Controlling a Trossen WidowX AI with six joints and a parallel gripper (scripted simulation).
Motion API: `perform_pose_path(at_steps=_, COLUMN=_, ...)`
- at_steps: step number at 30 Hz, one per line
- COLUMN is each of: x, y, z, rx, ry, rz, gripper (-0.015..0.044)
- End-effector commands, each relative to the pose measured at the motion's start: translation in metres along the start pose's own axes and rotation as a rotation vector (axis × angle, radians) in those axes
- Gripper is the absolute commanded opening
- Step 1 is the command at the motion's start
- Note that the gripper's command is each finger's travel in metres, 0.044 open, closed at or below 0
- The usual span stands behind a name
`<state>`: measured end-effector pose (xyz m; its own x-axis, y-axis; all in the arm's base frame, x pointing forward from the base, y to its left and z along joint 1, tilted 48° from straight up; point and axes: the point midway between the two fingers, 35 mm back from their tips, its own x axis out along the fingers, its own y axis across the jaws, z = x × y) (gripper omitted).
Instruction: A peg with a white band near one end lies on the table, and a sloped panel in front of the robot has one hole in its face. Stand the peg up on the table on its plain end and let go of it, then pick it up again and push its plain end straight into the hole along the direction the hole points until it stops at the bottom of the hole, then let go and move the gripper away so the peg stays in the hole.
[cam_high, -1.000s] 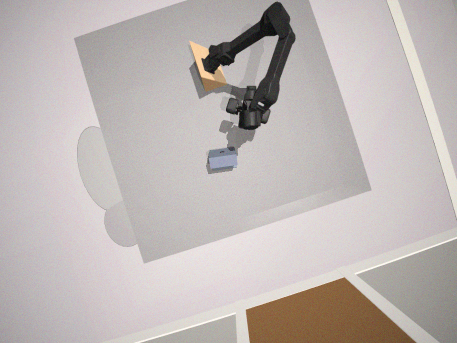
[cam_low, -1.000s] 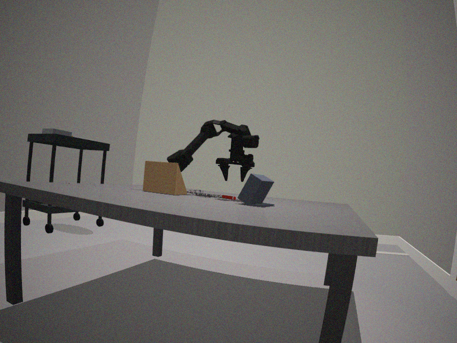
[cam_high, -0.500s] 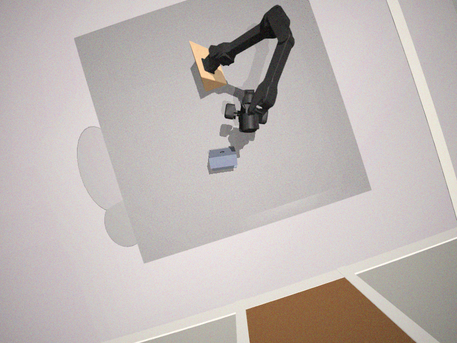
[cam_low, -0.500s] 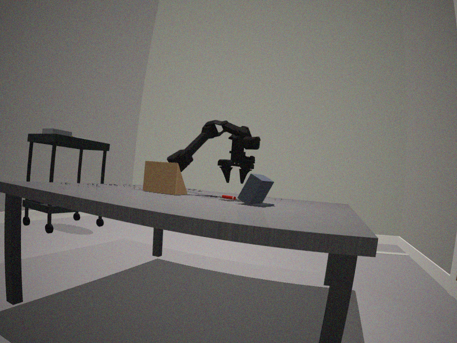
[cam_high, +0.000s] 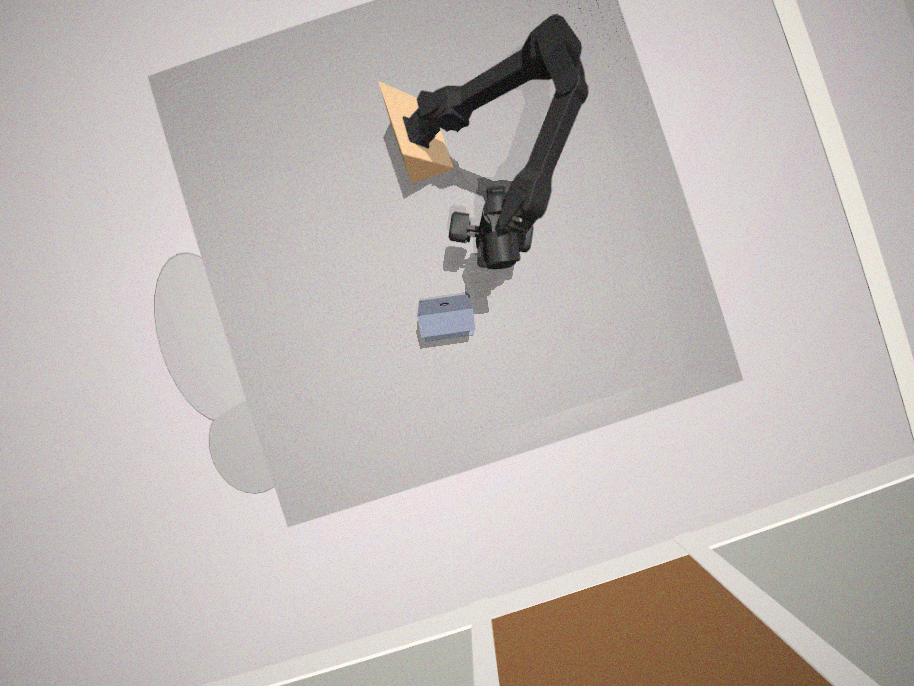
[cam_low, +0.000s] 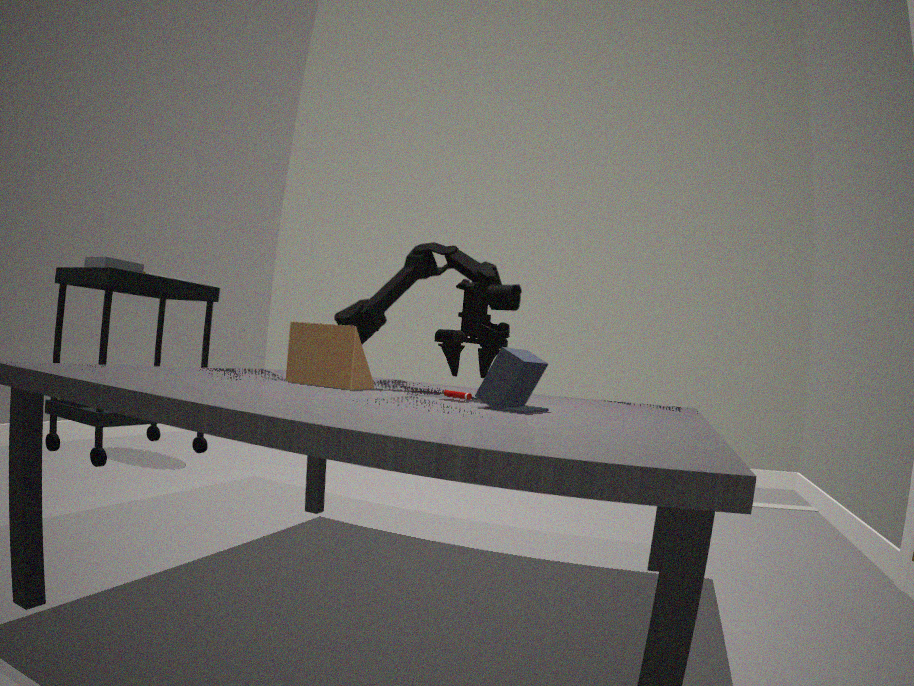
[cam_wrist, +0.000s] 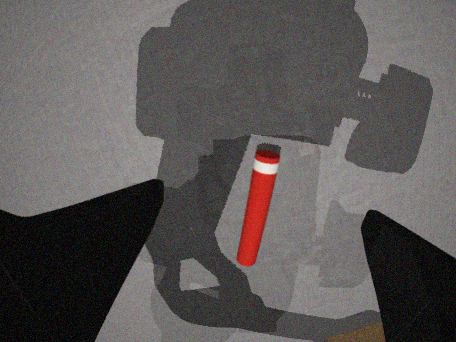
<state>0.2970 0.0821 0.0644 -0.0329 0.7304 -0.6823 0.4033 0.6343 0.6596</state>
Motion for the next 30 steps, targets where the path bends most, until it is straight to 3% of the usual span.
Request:
perform_pose_path(at_steps=1, x=0.007, y=-0.001, z=-0.001, rx=0.008, ry=0.005, rz=0.004, gripper=0.0440)
perform_pose_path(at_steps=27, x=0.045, y=0.000, z=-0.005, rx=0.007, ry=0.009, rz=0.009, gripper=0.0440)
perform_pose_path(at_steps=30, x=0.045, y=0.000, z=-0.005, rx=0.007, ry=0.009, rz=0.009, gripper=0.0361)
